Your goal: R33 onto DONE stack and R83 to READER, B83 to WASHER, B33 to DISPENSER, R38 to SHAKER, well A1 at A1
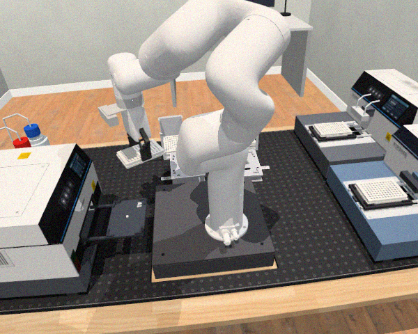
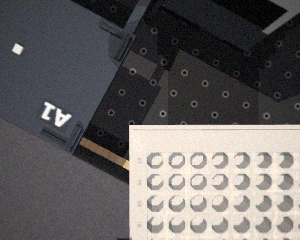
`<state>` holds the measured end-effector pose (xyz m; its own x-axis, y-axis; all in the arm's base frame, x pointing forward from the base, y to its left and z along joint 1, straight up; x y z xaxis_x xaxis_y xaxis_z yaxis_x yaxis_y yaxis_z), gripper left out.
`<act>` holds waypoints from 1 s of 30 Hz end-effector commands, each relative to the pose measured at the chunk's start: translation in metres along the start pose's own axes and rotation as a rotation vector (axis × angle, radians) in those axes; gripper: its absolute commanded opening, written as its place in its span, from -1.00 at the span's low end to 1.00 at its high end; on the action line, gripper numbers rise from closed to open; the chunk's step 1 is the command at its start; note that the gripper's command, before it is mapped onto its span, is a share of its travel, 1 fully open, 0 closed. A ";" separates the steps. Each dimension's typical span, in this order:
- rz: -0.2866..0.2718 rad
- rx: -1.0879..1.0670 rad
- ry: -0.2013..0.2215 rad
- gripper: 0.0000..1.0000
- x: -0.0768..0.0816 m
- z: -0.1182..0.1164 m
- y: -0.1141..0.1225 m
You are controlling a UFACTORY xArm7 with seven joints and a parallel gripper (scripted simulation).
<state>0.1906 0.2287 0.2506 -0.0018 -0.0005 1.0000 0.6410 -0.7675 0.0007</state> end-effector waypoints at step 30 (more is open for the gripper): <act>0.000 0.345 0.004 -1.00 0.001 -0.036 -0.058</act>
<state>0.1360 0.2467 0.2504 -0.0022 -0.0005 1.0000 0.8425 -0.5388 0.0016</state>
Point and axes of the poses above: the point where the finger pads meet when closed, its own x axis back along the fingers, its own z axis across the jaws, y = z × x, the point moved 8 cm from there along x, back along the fingers, and after that the axes turned 14 degrees about x, right-handed, at the moved point
